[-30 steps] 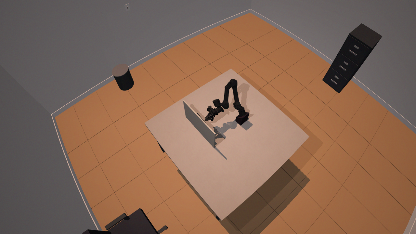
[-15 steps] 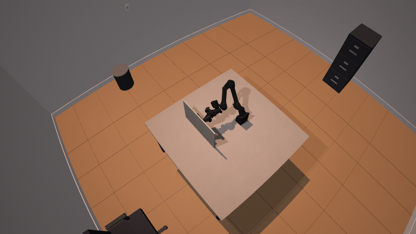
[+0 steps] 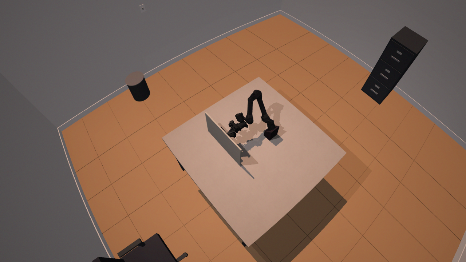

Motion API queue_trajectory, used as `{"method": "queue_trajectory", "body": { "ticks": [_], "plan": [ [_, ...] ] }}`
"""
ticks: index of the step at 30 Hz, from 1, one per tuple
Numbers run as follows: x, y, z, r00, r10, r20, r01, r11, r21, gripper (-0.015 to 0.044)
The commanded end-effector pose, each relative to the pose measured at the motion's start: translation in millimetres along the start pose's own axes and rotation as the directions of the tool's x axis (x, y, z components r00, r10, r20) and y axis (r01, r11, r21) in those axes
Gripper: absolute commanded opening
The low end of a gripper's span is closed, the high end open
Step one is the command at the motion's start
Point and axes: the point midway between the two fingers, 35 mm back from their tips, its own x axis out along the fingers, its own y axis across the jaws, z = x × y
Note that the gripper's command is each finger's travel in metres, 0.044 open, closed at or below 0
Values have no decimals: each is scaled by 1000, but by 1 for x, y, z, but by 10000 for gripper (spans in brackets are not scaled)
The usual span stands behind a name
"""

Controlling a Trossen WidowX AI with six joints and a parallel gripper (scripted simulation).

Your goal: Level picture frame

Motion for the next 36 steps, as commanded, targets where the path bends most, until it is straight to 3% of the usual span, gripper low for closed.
{"method": "queue_trajectory", "body": {
  "ticks": [1, 20, 26, 33, 36],
  "plan": [
    [0, 0, 1, 1000, -2, 5, 2, 1000, 2, 260],
    [0, 0, 1, 1000, -2, 5, 2, 1000, 2, 260],
    [0, 0, 1, 1000, -2, 5, 2, 1000, 2, 103],
    [0, 0, 1, 1000, -2, 5, 2, 1000, 2, 56],
    [0, 0, 1, 1000, -2, 5, 2, 1000, 2, 0]
  ]
}}
